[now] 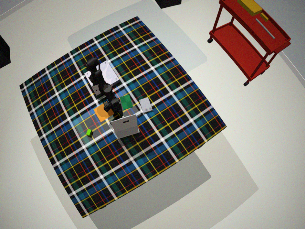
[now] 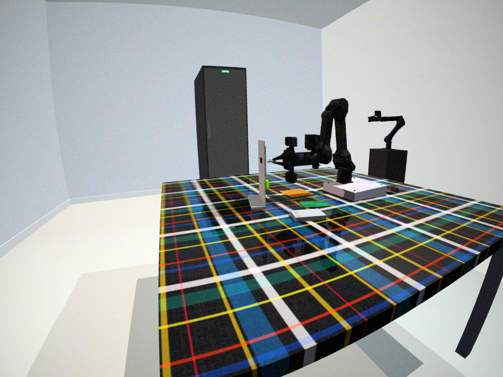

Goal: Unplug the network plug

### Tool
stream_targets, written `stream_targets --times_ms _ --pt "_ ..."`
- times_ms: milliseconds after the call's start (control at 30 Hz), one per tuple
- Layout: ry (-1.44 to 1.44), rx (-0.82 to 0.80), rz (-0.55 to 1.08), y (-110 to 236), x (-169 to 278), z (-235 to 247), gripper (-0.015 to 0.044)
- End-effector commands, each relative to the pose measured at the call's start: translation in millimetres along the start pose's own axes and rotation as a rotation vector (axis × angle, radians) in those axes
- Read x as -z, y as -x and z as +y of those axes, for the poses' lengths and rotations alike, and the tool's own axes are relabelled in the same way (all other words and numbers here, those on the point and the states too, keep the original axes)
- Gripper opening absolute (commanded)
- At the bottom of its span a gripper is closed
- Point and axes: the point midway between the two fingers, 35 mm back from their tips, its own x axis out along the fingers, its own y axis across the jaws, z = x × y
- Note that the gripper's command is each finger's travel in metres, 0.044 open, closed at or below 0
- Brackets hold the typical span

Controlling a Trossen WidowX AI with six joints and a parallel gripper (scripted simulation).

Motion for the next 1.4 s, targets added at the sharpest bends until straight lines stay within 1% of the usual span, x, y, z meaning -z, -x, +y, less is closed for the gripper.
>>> stream_targets --times_ms 0,1367 --pt "-0.003 -0.007 -0.003 3 0 2 0.0" --pt "-0.004 -0.005 -0.003 29 11 1 0.0"
